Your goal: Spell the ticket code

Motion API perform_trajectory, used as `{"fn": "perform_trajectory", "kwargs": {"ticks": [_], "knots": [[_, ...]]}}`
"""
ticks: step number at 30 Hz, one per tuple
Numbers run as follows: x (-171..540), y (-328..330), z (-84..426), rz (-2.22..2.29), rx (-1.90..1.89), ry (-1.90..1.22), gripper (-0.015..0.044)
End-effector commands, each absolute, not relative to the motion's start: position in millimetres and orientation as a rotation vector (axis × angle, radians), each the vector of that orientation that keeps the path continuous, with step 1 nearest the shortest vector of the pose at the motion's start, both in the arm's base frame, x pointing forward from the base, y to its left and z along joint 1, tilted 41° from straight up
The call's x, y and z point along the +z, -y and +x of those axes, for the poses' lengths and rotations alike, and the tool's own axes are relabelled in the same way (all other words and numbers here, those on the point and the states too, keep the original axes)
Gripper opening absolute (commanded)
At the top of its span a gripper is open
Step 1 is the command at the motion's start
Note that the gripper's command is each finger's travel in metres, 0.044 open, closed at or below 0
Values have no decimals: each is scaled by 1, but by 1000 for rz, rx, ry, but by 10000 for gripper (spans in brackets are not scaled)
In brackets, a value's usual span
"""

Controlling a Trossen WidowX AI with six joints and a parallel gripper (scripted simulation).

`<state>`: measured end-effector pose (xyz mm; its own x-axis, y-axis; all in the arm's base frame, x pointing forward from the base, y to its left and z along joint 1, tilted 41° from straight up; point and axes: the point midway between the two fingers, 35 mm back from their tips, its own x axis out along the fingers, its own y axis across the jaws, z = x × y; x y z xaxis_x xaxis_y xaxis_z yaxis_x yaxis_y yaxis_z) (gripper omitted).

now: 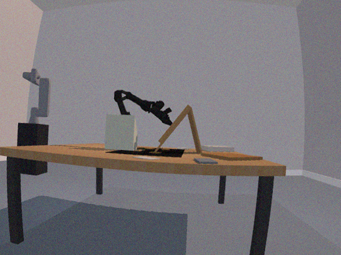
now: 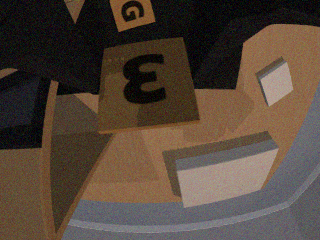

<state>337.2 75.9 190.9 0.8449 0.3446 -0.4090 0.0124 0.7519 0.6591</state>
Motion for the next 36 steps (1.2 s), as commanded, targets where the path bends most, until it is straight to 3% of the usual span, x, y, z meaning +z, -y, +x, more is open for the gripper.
{"fn": "perform_trajectory", "kwargs": {"ticks": [1, 36], "knots": [[186, -75, 336, 699, 195, -552, 0], [174, -62, 336, 698, 194, -552, 0]]}}
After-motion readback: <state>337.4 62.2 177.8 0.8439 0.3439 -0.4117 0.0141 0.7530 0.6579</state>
